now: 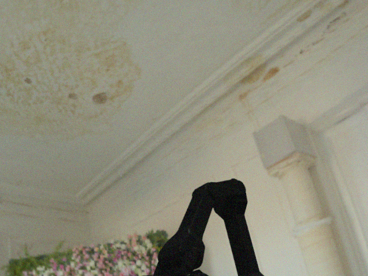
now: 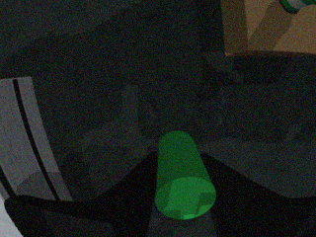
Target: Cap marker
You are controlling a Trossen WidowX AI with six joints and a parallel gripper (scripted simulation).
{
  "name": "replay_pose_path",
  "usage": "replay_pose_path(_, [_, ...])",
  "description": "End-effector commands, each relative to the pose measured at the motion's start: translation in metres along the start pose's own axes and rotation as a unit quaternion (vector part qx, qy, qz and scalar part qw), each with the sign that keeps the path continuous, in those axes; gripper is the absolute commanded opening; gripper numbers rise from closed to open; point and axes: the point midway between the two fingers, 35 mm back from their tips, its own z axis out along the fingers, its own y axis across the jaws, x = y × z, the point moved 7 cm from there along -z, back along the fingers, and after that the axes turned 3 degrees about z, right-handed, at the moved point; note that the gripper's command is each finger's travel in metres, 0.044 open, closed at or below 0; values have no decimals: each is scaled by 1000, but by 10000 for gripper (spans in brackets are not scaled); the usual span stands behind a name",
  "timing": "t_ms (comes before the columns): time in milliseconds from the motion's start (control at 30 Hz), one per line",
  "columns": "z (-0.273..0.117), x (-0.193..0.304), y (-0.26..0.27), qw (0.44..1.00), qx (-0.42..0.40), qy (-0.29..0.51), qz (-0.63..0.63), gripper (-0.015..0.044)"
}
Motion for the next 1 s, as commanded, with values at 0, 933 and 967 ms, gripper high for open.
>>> replay_pose_path(0, [-12,0,-1,1000,4,2,0,0])
replay_pose_path(933, [-59,-30,-22,1000,10,-10,-20,0])
replay_pose_path(967, [-61,-32,-24,1000,10,-11,-21,0])
